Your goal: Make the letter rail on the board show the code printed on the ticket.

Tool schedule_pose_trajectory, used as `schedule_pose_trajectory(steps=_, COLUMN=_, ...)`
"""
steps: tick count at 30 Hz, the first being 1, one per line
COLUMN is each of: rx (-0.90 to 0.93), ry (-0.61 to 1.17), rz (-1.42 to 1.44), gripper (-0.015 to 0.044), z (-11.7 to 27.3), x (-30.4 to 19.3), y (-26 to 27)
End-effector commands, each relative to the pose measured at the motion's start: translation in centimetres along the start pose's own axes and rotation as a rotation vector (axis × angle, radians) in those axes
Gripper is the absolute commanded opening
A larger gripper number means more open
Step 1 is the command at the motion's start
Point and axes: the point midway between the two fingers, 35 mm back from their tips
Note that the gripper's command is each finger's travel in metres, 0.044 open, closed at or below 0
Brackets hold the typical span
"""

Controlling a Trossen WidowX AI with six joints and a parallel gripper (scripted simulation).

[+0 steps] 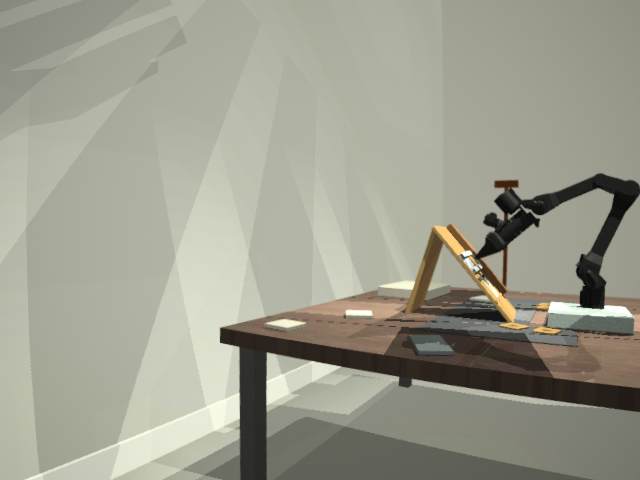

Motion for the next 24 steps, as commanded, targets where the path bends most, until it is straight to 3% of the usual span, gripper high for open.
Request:
schedule_pose_trajectory(steps=1, rx=0.003, ry=-0.005, rz=0.003, gripper=0.0295, z=0.26, x=0.14, y=0.07)
schedule_pose_trajectory(steps=24, rx=0.003, ry=-0.005, rz=0.003, gripper=0.0295, z=1.09, x=-0.15, y=-0.17)
Point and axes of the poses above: the point midway between the two fingers, 35 mm back from their tips, its own z axis back along the fingers, its own y axis across the jaws, x = y × z, and after that the axes turned 14 degrees about -z, right-handed
